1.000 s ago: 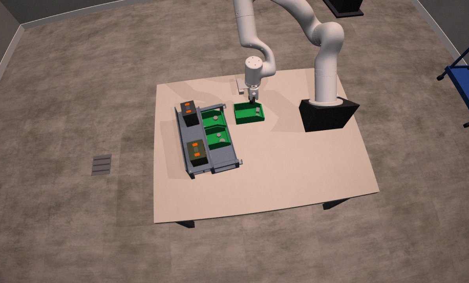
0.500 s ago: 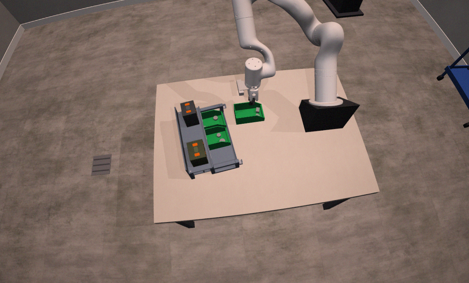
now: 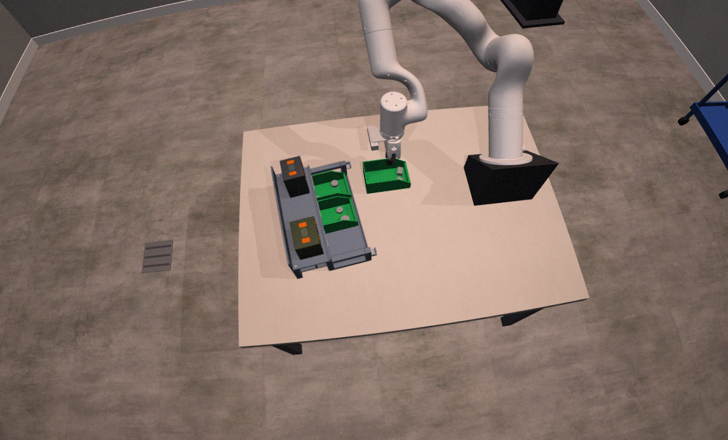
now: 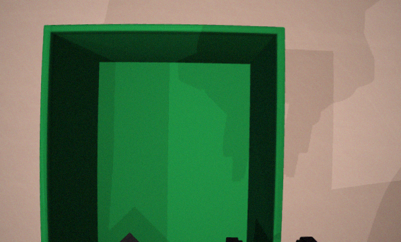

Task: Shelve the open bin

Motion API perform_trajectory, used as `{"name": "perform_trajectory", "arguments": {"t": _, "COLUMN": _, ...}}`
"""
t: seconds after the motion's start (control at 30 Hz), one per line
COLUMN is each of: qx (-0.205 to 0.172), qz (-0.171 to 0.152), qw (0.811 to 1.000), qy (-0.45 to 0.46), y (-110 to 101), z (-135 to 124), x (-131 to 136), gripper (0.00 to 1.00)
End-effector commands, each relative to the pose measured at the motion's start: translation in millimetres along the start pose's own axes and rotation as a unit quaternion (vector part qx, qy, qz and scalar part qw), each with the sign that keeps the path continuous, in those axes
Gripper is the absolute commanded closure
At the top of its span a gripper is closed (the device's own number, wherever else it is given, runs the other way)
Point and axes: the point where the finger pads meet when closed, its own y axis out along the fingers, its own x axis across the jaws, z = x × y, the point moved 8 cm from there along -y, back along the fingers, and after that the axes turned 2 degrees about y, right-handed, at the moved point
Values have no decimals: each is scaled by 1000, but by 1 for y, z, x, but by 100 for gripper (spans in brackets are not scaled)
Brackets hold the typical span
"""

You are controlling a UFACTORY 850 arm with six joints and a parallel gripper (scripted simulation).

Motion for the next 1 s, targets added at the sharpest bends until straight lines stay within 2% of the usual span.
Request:
{"name": "perform_trajectory", "arguments": {"t": 0.0, "qx": 0, "qz": 0, "qw": 1000, "qy": 0, "y": 0, "z": 0, "x": 0, "gripper": 71}}
{"name": "perform_trajectory", "arguments": {"t": 0.07, "qx": 0, "qz": 0, "qw": 1000, "qy": 0, "y": 0, "z": 0, "x": 0, "gripper": 71}}
{"name": "perform_trajectory", "arguments": {"t": 0.23, "qx": 0, "qz": 0, "qw": 1000, "qy": 0, "y": 15, "z": 0, "x": 0, "gripper": 71}}
{"name": "perform_trajectory", "arguments": {"t": 0.97, "qx": 0, "qz": 0, "qw": 1000, "qy": 0, "y": 22, "z": 0, "x": 0, "gripper": 71}}
